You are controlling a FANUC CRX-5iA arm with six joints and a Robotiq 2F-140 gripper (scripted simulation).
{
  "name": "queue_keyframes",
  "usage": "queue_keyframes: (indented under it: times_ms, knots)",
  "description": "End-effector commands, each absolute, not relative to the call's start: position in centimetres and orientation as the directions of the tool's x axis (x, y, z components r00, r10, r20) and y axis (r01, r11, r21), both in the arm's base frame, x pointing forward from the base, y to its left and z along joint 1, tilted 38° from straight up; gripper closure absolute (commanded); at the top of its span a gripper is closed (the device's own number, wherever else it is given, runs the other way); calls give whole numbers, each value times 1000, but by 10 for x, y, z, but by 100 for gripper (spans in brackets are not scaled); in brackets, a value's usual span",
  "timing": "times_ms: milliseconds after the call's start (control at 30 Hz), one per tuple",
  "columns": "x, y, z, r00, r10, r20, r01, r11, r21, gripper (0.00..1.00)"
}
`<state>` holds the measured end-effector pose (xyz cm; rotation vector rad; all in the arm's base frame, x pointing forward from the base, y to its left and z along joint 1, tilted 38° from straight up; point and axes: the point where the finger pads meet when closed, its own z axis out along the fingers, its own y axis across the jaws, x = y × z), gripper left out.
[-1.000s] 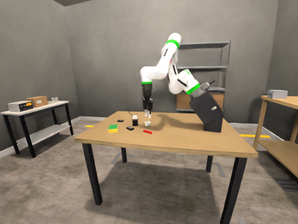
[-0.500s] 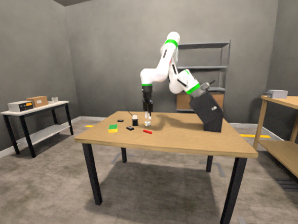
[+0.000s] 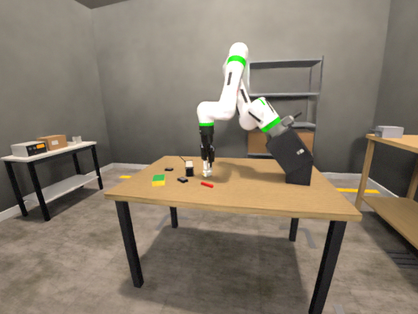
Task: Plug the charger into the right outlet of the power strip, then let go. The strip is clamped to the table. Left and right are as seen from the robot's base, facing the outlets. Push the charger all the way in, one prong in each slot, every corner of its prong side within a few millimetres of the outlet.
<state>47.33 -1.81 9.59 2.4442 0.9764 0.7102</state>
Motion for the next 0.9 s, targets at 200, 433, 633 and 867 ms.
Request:
queue_keyframes:
  times_ms: [200,433,633,867]
  knots:
    - [486,-22,81,623,720,305,508,-669,543,62]
    - [489,-23,76,623,720,305,508,-669,543,62]
    - [491,-23,74,623,720,305,508,-669,543,62]
    - [491,-23,74,623,720,305,508,-669,543,62]
